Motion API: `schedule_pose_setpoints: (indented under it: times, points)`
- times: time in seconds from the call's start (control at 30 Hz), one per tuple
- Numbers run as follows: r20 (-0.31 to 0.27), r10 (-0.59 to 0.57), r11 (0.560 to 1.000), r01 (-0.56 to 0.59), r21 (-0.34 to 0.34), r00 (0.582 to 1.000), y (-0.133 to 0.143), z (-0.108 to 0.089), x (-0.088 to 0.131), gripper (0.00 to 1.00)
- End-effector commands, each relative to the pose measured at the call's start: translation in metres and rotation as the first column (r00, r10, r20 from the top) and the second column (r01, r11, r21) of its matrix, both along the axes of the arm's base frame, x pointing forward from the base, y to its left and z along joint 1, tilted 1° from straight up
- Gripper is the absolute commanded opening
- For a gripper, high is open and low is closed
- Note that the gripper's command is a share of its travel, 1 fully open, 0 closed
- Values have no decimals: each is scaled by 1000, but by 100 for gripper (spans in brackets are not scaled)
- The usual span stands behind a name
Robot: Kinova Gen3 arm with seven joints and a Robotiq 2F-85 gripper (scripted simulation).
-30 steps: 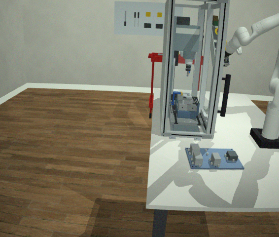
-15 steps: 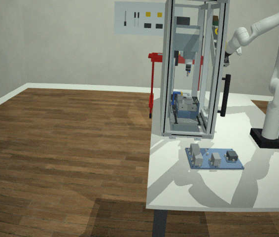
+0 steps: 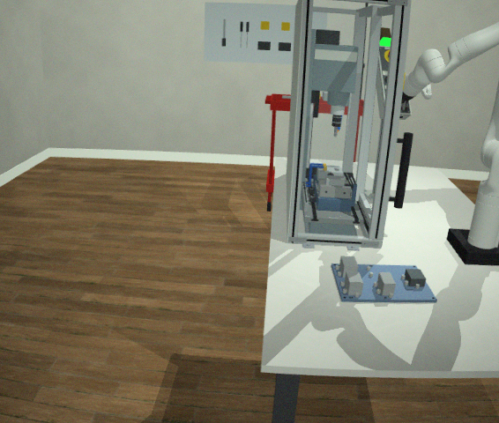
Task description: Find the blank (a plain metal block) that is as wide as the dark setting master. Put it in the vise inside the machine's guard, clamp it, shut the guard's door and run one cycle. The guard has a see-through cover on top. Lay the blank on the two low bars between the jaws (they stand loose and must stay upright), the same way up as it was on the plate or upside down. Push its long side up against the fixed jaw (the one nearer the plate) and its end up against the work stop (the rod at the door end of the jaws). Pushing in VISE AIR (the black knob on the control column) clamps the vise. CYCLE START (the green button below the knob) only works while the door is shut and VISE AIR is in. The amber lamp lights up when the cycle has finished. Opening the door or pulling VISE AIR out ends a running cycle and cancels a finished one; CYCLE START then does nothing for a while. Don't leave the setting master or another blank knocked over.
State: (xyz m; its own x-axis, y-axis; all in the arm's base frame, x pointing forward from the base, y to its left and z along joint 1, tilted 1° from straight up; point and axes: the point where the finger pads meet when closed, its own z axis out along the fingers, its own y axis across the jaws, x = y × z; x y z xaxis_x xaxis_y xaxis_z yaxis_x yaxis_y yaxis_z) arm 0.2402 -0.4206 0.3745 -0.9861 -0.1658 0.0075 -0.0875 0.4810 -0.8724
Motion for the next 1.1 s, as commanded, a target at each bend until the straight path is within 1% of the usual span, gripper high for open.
schedule_pose_setpoints:
  times: [0.0,0.1,0.27,0.67,0.83,1.07]
  points:
    - [1,0,1000,0,-1,1000,0,1,0,10]
    - [1,0,1000,0,-1,1000,0,1,0,10]
    - [1,0,1000,0,-1,1000,26,15,-4,10]
    - [1,0,1000,0,-1,1000,26,15,-4,10]
    - [1,0,1000,0,-1,1000,51,30,-8,10]
    - [1,0,1000,0,-1,1000,51,30,-8,10]
